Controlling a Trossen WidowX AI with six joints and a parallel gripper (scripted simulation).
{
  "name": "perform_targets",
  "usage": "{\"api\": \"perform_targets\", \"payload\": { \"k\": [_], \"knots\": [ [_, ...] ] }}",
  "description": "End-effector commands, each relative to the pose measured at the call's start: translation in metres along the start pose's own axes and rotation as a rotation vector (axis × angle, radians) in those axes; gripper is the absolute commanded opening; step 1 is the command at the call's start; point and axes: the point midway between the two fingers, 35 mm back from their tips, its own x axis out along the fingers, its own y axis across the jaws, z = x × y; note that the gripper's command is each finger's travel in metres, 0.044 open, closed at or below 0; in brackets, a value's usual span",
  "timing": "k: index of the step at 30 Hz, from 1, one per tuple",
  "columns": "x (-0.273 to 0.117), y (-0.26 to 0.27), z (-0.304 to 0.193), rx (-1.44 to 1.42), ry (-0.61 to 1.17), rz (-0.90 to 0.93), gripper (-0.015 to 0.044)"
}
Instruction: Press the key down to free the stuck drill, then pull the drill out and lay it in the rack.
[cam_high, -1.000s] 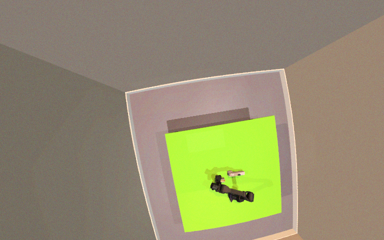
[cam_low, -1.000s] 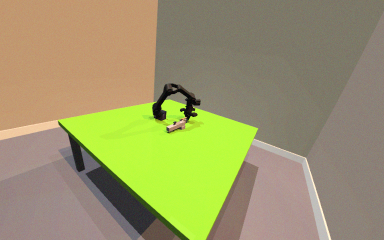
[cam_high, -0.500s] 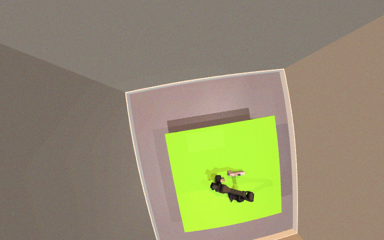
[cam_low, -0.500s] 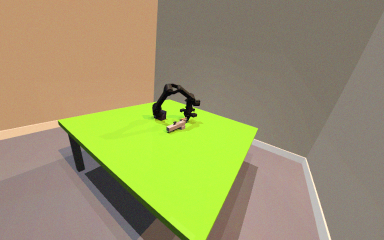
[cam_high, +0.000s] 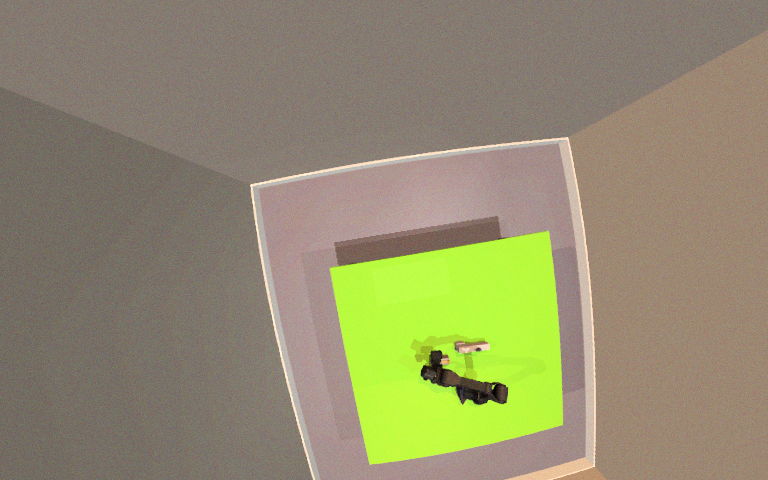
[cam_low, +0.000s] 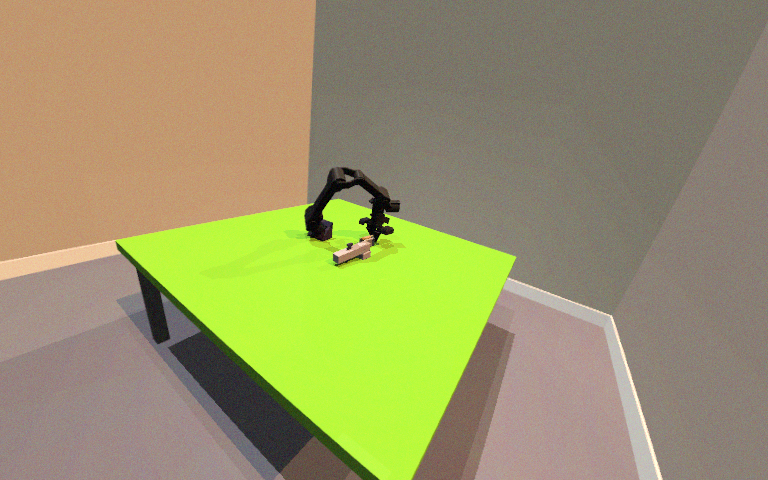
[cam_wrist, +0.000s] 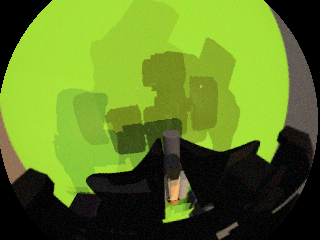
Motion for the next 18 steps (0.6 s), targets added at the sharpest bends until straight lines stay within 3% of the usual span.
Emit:
{"api": "perform_targets", "payload": {
  "k": [1,12,18],
  "knots": [
    [0.0,0.0,0.0,0.0,-0.001,0.001,0.0157],
    [0.0,0.0,0.0,0.0,-0.001,0.001,0.044],
    [-0.026,0.001,-0.001,-0.005,0.015,0.008,0.044]
  ]
}}
